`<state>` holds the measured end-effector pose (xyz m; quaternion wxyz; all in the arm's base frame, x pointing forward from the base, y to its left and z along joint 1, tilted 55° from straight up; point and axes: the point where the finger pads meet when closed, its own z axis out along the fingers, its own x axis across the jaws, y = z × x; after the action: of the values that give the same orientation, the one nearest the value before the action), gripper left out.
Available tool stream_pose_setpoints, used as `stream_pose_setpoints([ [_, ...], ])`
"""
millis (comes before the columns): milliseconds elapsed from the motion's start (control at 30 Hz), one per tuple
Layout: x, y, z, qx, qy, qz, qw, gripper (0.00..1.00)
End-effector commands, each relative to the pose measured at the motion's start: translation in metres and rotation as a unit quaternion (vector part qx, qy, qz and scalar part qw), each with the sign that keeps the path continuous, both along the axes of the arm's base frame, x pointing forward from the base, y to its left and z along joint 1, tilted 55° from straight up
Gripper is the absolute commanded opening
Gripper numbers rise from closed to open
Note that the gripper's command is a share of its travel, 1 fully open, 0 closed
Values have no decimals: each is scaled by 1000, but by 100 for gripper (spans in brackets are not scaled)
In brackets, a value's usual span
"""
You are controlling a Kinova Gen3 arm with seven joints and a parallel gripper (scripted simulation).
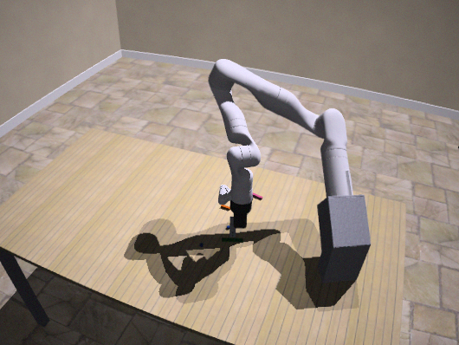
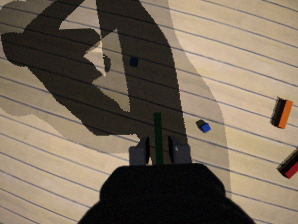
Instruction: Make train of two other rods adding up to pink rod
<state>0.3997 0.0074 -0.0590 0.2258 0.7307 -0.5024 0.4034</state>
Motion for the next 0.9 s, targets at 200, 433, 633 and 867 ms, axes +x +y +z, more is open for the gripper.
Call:
stream_pose_setpoints([
  [200, 4, -9, -7, -1, 1, -1, 1000, 54],
  [433, 7, -14, -11, -1, 1, -1, 1000, 54],
  [633, 8, -16, -13, -1, 1, -1, 1000, 54],
  [867, 8, -17, -13, -1, 1, -1, 1000, 54],
])
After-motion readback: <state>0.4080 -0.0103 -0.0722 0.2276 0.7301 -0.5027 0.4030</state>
